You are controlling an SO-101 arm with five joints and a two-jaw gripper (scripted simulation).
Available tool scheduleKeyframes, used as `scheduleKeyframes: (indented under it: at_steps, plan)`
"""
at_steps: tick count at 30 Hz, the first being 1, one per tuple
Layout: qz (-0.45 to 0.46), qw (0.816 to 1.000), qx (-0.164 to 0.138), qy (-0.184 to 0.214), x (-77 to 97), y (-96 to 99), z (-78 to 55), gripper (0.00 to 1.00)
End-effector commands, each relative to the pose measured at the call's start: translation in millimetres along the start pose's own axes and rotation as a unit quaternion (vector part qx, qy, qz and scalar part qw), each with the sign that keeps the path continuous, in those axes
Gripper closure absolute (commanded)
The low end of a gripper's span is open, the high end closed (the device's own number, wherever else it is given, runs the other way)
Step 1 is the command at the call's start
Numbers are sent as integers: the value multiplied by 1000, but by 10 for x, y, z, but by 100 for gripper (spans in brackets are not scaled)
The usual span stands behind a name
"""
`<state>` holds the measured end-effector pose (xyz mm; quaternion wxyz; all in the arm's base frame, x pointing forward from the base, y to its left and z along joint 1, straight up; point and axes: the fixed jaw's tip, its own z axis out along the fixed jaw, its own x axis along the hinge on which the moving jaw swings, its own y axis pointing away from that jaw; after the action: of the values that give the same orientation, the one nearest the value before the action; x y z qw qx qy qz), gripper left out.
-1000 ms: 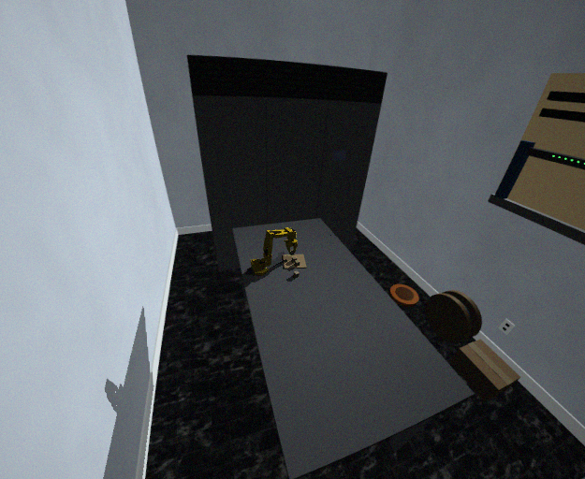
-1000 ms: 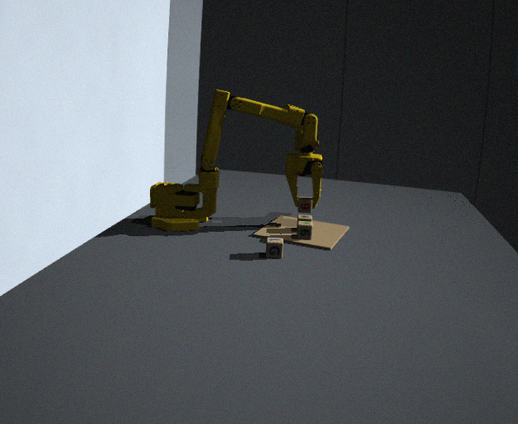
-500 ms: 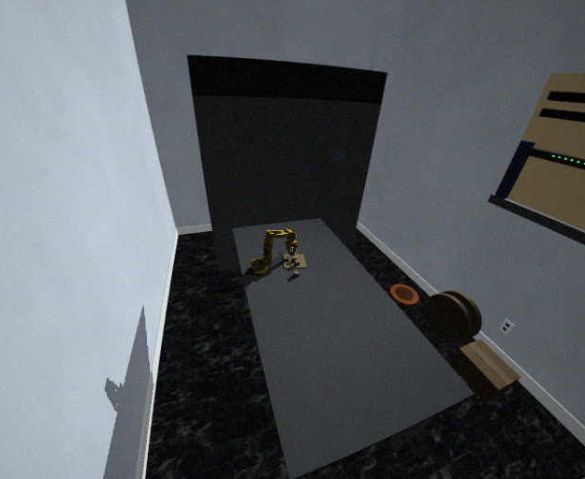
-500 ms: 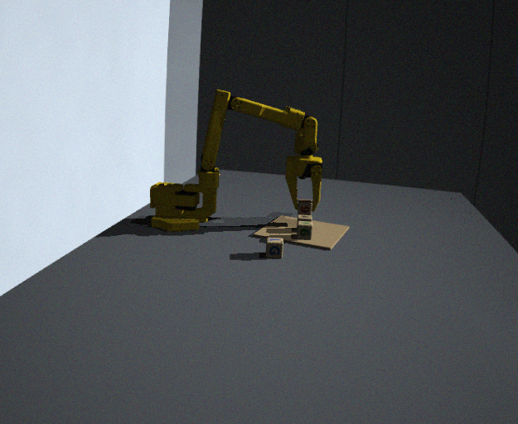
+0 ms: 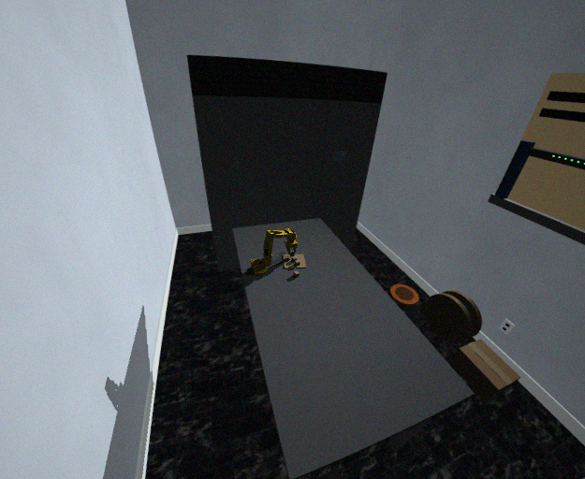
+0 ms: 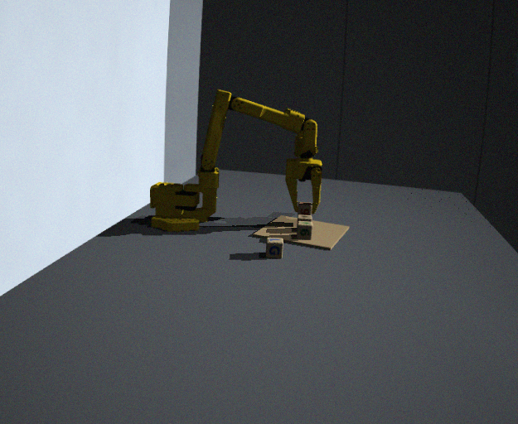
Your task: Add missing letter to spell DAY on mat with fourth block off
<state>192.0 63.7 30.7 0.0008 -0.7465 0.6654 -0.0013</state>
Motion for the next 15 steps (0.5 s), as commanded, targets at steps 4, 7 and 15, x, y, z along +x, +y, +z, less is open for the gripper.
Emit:
scheduleKeyframes:
  at_steps: [4, 7, 15]
  plan:
    - [0, 1000, 28, -7, -23, -64, -71, 100]
    - [0, 1000, 28, -7, -23, -64, -67, 100]
    - [0, 1000, 28, -7, -24, -65, -18, 100]
